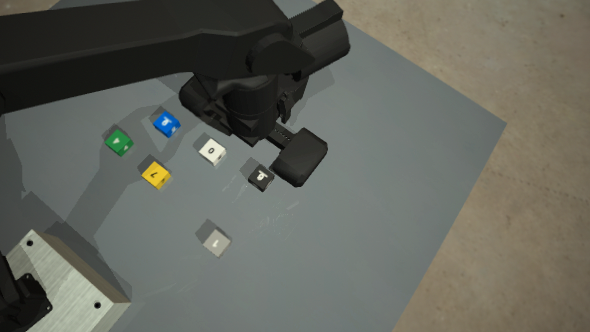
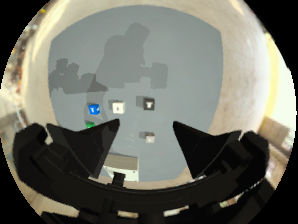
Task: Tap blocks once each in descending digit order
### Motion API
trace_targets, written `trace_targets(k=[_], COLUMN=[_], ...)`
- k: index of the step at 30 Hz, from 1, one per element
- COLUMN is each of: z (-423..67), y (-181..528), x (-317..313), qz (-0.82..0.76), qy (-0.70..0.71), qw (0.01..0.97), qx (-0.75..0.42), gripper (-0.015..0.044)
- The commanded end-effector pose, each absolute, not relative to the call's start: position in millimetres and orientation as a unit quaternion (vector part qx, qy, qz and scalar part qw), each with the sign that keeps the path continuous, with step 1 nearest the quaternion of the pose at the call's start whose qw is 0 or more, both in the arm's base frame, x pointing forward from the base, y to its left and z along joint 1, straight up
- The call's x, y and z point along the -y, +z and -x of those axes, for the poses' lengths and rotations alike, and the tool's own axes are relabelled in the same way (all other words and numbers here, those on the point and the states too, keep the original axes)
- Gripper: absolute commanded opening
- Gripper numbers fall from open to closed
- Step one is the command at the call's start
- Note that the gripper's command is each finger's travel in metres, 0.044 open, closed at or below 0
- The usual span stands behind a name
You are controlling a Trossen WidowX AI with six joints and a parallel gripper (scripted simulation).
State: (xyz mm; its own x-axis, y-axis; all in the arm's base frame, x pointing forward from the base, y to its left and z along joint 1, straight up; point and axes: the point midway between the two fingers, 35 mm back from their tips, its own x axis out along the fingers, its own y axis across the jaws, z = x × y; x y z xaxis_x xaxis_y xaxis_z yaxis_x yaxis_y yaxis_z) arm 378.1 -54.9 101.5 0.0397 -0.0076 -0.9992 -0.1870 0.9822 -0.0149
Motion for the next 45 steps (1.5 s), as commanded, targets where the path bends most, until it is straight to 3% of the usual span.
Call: trace_targets(k=[1, 9, 20, 27, 33, 41, 45], z=[-379, -379, -330, -324, -327, -327, -327], y=[102, 102, 100, 100, 22, 19, 19], x=[55, 52, -127, -137, -138, -138, -138], qz=[0.071, 0.071, 0.065, 0.064, 0.064, 0.064, 0.064], qy=[0.064, 0.064, 0.070, 0.071, 0.071, 0.071, 0.071], qw=[0.718, 0.718, 0.717, 0.717, 0.717, 0.717, 0.717], qx=[-0.689, -0.689, -0.690, -0.690, -0.691, -0.691, -0.691], gripper=[0.0400, 0.0400, 0.0400, 0.0400, 0.0243, 0.0033, 0.0020])
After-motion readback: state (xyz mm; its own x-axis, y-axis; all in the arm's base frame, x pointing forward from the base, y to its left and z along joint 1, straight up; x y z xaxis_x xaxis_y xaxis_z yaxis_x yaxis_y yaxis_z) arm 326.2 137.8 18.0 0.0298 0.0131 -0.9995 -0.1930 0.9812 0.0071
